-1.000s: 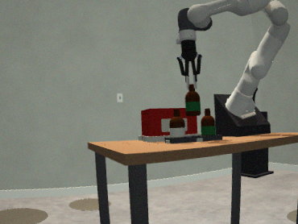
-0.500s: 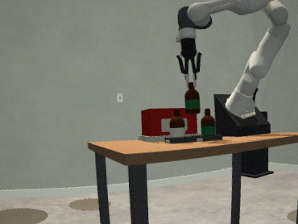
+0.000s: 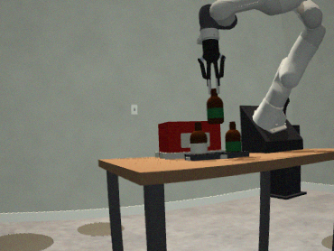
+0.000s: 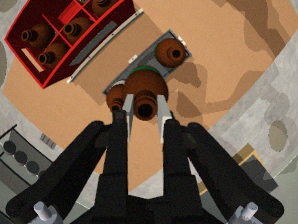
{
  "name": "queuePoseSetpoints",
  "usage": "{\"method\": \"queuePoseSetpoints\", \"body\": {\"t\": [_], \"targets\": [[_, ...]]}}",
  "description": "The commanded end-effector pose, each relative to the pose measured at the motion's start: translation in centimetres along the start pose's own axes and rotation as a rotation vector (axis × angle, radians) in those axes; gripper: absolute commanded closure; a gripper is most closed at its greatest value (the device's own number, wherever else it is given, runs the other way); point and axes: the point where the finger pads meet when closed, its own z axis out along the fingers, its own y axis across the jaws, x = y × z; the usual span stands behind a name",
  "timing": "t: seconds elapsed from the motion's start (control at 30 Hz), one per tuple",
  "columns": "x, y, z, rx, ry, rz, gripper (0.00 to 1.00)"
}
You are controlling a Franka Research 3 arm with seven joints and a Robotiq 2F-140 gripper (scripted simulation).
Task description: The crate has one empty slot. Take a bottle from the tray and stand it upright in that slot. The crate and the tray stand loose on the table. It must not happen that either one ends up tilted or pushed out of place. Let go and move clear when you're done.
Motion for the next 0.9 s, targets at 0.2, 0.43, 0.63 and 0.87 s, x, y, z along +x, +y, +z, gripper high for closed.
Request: {"method": "queuePoseSetpoints", "body": {"t": [0.2, 0.43, 0.63, 0.87], "targets": [[0.1, 0.1, -1.1, 0.0, 0.0, 0.007, 1.0], [0.1, 0.1, -1.5, 0.0, 0.0, 0.007, 1.0], [0.1, 0.1, -1.6, 0.0, 0.0, 0.007, 1.0], [0.1, 0.1, -1.7, 0.0, 0.0, 0.007, 1.0]]}}
